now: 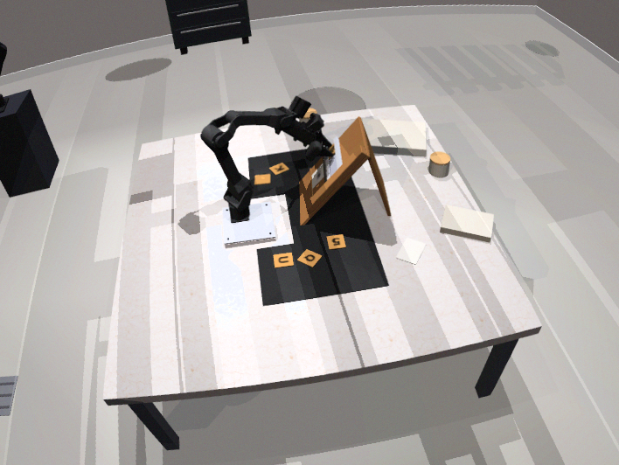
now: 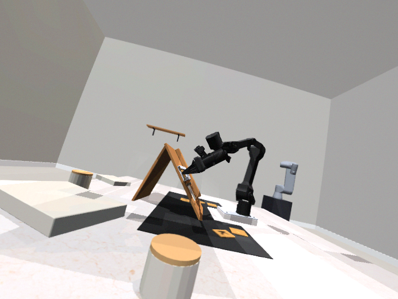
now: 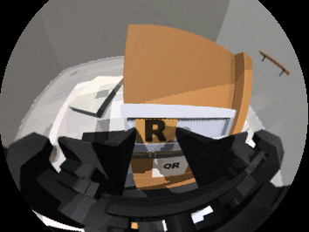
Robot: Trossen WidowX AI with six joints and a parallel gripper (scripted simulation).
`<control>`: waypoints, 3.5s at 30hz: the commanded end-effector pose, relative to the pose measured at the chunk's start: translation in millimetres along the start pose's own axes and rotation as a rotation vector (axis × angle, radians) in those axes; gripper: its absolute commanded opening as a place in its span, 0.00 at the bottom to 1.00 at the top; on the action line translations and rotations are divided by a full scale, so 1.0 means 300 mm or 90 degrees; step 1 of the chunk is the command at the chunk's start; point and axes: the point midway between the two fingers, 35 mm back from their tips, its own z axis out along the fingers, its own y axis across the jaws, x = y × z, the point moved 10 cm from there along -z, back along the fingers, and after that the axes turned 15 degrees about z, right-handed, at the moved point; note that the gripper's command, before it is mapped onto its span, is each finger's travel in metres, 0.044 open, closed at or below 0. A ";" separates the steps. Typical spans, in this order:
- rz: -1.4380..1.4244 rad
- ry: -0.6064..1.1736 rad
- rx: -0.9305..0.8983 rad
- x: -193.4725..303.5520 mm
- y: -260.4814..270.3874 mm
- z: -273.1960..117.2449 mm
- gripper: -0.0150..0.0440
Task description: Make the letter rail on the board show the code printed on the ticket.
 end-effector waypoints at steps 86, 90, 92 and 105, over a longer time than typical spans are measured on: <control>-0.001 -0.005 -0.003 -0.056 -0.190 -0.005 0.25; -0.001 -0.005 -0.003 -0.058 -0.197 -0.005 0.25; -0.001 -0.005 -0.003 -0.059 -0.201 -0.005 0.25; -0.001 -0.005 -0.002 -0.065 -0.224 -0.004 0.25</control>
